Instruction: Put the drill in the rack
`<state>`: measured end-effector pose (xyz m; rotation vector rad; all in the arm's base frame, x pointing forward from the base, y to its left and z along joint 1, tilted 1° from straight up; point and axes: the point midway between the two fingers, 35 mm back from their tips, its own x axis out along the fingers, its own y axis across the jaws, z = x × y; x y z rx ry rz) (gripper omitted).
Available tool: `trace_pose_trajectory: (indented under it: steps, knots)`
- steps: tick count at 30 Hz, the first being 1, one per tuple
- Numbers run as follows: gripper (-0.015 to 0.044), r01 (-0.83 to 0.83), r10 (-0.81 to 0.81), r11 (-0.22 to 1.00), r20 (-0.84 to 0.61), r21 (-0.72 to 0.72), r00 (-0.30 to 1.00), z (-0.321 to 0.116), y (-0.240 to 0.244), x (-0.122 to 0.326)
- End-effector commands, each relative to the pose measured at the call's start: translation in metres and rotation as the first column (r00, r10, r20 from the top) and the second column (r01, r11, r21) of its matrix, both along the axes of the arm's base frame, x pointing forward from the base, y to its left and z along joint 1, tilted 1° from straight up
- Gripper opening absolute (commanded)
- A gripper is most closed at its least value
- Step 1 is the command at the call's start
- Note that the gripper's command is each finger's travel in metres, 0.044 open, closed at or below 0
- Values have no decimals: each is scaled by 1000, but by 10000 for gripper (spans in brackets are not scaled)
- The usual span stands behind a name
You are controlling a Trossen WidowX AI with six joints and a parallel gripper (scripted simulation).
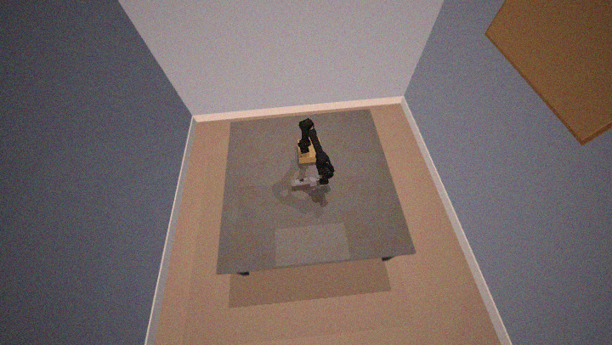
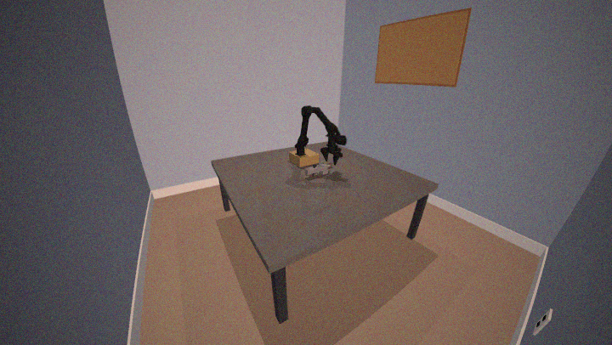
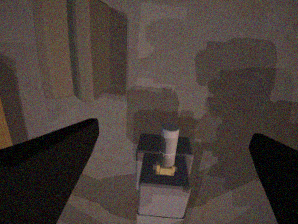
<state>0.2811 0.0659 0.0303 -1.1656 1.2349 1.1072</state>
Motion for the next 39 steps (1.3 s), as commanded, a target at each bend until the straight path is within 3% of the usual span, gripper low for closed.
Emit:
trace_pose_trajectory:
  steps: [1, 38, 39]
  knots:
    - [440, -5, 5, 1000, -5, -4, 1000, -4, -2, -1]
    - [440, -5, 5, 1000, -5, -6, 1000, -51, -16, -2]
    - [414, -1, 1, 1000, 1, -1, 1000, -49, -15, 1]
